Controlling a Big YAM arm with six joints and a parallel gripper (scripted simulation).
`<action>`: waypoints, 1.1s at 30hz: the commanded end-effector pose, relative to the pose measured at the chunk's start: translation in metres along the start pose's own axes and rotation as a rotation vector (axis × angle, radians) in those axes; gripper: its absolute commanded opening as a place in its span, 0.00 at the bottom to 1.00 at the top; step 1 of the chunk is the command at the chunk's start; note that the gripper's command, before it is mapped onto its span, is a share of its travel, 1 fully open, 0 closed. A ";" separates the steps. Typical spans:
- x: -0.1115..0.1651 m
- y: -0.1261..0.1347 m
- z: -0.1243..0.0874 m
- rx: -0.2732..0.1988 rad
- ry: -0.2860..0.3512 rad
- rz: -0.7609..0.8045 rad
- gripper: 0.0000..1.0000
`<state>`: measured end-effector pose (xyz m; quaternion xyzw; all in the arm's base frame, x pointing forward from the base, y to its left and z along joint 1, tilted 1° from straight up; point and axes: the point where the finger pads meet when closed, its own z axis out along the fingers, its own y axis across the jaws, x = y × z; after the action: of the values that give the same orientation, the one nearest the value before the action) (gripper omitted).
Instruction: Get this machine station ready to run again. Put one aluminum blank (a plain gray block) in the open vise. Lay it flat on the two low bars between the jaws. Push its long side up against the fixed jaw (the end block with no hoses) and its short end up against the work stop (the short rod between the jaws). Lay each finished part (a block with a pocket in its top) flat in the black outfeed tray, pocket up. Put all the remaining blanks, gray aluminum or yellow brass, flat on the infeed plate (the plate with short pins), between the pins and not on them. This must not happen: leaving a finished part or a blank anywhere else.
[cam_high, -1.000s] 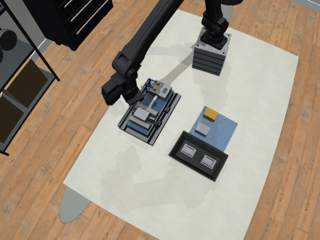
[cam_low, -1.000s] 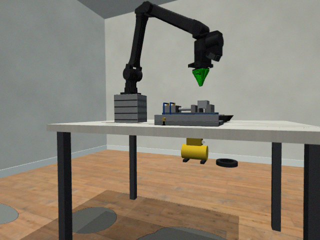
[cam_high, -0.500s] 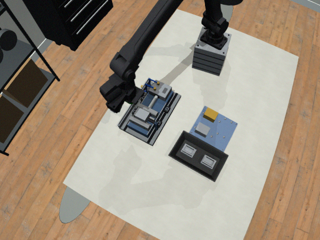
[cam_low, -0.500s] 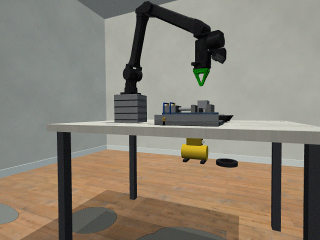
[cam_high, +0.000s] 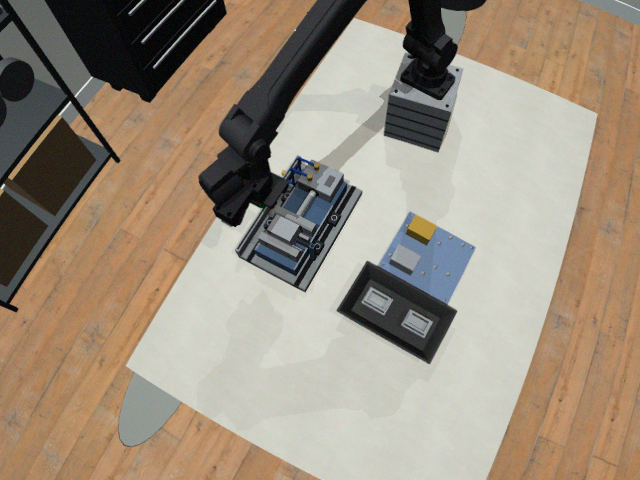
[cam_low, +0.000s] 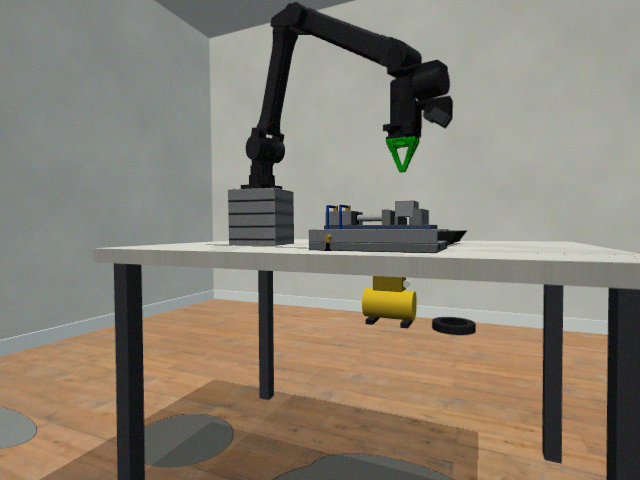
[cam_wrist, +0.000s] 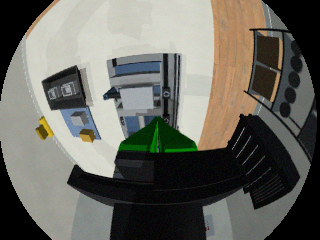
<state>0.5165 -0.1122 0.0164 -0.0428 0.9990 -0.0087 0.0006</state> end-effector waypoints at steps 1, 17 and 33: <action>-0.016 -0.011 -0.005 0.000 -0.017 -0.003 0.00; -0.016 -0.011 -0.004 0.000 -0.017 -0.005 0.00; -0.007 -0.009 0.016 -0.003 -0.006 -0.027 0.00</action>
<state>0.5179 -0.1124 0.0113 -0.0535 0.9985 -0.0087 0.0007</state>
